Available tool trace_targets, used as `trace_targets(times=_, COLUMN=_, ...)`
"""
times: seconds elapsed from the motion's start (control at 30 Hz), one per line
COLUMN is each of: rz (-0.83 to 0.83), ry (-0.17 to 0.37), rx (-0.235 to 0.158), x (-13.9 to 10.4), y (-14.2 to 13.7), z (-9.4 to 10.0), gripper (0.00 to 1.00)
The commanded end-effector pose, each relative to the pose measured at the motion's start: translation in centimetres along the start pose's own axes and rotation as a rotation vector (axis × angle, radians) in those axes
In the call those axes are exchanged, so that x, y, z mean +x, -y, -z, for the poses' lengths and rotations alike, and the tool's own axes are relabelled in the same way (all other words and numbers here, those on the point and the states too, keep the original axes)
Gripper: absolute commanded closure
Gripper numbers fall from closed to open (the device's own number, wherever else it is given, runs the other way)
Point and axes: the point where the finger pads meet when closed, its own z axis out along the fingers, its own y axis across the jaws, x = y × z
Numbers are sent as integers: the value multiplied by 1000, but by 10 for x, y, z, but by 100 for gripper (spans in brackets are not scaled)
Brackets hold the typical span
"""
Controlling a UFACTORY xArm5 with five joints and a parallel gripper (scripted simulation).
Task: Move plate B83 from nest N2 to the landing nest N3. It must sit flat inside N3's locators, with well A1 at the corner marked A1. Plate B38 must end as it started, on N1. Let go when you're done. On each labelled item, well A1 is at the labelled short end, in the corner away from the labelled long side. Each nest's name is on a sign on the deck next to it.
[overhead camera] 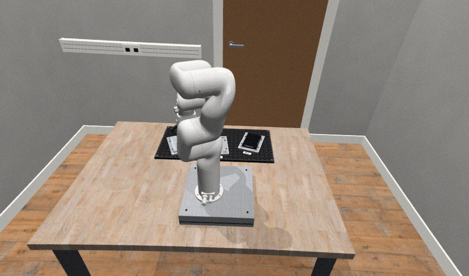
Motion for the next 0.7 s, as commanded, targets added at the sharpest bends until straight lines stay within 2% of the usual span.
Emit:
trace_targets(times=0.0, rz=0, ry=-3, rx=-6, x=1, y=0, z=1, gripper=0)
trace_targets(times=0.53, rz=0, ry=-3, rx=-6, x=1, y=0, z=1, gripper=0)
trace_targets(times=0.67, rz=-67, ry=-3, rx=-6, x=1, y=-10, z=1, gripper=0)
